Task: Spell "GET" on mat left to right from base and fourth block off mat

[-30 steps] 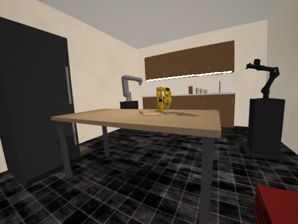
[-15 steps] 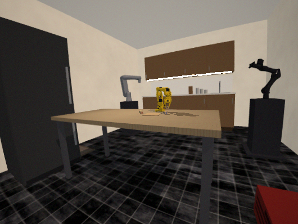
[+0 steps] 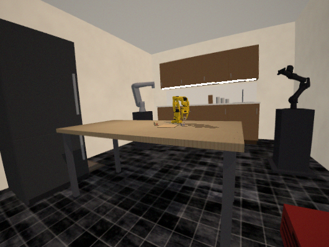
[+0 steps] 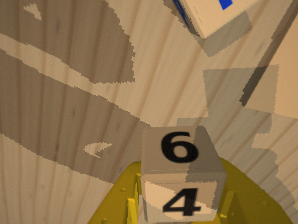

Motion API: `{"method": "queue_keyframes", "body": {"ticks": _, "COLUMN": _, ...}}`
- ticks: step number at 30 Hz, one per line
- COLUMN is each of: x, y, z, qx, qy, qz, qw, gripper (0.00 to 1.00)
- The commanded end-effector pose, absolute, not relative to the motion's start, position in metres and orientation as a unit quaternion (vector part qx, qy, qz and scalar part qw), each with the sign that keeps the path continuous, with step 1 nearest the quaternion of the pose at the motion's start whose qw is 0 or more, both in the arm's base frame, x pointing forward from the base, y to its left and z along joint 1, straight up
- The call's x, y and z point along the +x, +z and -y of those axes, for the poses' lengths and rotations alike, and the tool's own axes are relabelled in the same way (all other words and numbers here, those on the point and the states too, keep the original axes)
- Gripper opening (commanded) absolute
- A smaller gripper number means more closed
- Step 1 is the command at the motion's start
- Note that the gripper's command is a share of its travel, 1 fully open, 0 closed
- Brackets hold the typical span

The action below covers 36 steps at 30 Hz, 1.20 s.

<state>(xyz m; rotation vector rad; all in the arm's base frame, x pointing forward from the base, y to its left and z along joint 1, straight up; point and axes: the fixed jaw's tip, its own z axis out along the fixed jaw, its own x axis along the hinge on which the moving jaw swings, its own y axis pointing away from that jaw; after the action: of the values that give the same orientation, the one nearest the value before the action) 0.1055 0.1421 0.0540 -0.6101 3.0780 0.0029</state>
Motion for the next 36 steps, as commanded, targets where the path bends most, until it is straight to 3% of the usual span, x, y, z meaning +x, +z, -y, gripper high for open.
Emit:
{"method": "queue_keyframes", "body": {"ticks": 1, "x": 0.109, "y": 0.06, "z": -0.148, "qx": -0.194, "qy": 0.019, "qz": -0.98, "qw": 0.023, "gripper": 0.0}}
{"method": "queue_keyframes", "body": {"ticks": 36, "x": 0.109, "y": 0.047, "z": -0.148, "qx": -0.194, "qy": 0.019, "qz": -0.98, "qw": 0.023, "gripper": 0.0}}
